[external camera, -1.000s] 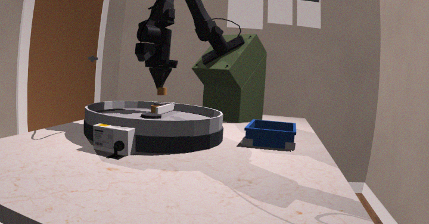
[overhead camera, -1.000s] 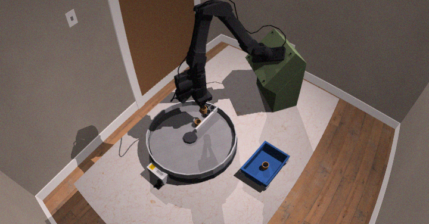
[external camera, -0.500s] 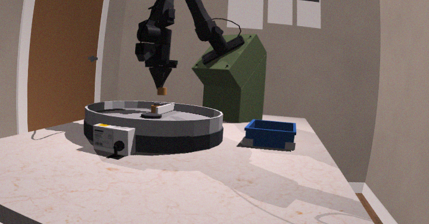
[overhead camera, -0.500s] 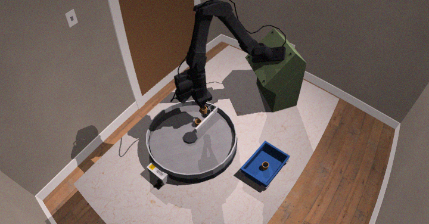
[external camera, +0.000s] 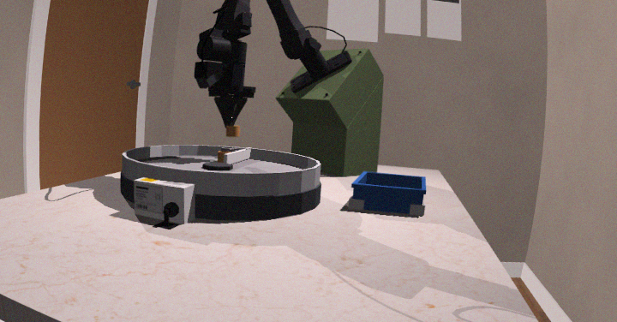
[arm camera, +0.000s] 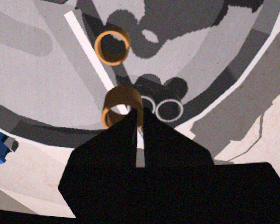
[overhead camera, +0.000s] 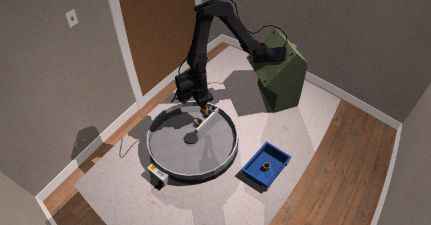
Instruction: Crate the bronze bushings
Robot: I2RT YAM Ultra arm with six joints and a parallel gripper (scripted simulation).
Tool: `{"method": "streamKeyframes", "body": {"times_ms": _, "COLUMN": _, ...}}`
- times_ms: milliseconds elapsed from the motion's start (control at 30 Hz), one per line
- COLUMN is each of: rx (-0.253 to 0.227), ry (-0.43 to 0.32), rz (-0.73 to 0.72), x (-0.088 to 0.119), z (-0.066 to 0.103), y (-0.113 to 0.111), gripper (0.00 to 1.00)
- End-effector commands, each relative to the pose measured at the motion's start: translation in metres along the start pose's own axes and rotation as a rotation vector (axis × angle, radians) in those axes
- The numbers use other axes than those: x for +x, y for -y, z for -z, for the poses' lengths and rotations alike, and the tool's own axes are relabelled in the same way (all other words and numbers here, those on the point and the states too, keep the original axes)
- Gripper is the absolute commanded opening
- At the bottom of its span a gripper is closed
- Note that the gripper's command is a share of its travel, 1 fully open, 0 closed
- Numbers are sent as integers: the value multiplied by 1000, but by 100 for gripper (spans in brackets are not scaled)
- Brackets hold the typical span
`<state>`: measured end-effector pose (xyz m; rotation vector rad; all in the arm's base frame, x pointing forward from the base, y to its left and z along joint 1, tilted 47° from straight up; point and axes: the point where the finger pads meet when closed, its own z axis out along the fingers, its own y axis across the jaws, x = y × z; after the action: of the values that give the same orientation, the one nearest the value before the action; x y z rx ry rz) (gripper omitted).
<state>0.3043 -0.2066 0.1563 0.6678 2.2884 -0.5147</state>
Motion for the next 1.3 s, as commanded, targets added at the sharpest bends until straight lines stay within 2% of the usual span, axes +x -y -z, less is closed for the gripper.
{"method": "streamKeyframes", "body": {"times_ms": 0, "rx": 2, "ry": 55, "rz": -12, "x": -18, "z": 12, "y": -1, "gripper": 0}}
{"method": "streamKeyframes", "body": {"times_ms": 133, "rx": 1, "ry": 29, "rz": -5, "x": -1, "z": 6, "y": -7, "gripper": 0}}
{"method": "streamKeyframes", "body": {"times_ms": 500, "rx": 1, "ry": 15, "rz": -2, "x": 13, "z": 2, "y": -31, "gripper": 0}}
{"method": "streamKeyframes", "body": {"times_ms": 567, "rx": 3, "ry": -6, "rz": 6, "x": 22, "z": -3, "y": -40, "gripper": 0}}
{"method": "streamKeyframes", "body": {"times_ms": 767, "rx": 4, "ry": -5, "rz": 8, "x": 37, "z": -2, "y": -70, "gripper": 0}}
{"method": "streamKeyframes", "body": {"times_ms": 1000, "rx": 0, "ry": 12, "rz": 1, "x": 52, "z": 0, "y": -118, "gripper": 0}}
{"method": "streamKeyframes", "body": {"times_ms": 1067, "rx": 0, "ry": 12, "rz": 1, "x": 52, "z": 0, "y": -118, "gripper": 0}}
{"method": "streamKeyframes", "body": {"times_ms": 1167, "rx": -9, "ry": 31, "rz": -13, "x": 52, "z": 3, "y": -145, "gripper": 0}}
{"method": "streamKeyframes", "body": {"times_ms": 1267, "rx": -11, "ry": 31, "rz": -13, "x": 65, "z": 3, "y": -171, "gripper": 0}}
